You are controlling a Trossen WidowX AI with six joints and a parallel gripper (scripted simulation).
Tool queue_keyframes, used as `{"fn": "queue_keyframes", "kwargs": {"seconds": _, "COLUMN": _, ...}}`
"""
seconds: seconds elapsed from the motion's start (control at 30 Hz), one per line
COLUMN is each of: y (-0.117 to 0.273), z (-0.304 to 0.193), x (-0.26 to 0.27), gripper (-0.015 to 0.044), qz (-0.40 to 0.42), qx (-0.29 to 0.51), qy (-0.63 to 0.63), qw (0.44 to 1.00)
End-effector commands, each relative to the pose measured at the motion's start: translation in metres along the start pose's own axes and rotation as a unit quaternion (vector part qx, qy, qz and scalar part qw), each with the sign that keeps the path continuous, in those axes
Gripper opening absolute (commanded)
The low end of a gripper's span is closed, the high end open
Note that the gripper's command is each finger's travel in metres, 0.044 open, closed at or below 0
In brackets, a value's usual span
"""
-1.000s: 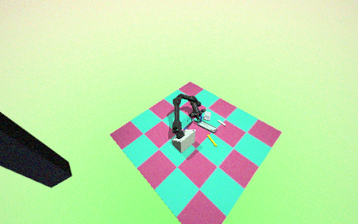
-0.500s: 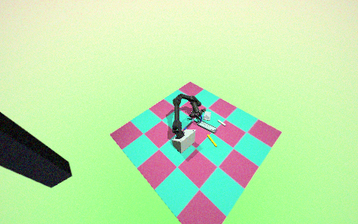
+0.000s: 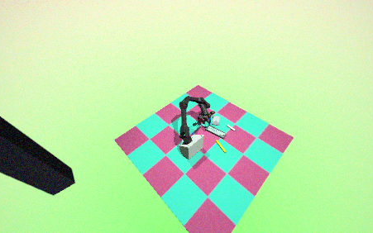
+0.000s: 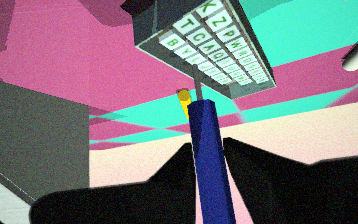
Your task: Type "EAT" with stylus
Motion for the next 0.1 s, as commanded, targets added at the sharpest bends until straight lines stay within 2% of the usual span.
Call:
{"fn": "queue_keyframes", "kwargs": {"seconds": 0.0, "y": 0.0000, "z": 0.0001, "x": -0.0002, "gripper": 0.0081, "qz": 0.000, "qx": 0.000, "qy": -0.001, "qw": 1.000}}
{"fn": "queue_keyframes", "kwargs": {"seconds": 0.07, "y": 0.0000, "z": 0.0001, "x": -0.0002, "gripper": 0.0081, "qz": 0.000, "qx": 0.000, "qy": -0.001, "qw": 1.000}}
Point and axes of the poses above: the point midway between the two fingers, 35 mm back from their tips, its own y axis back along the fingers, its own x axis across the jaws, z = x × y, the point moved 1 cm from there along y, back along the fingers, and after that the axes turned 1 degree about y, right-handed, at the moved point
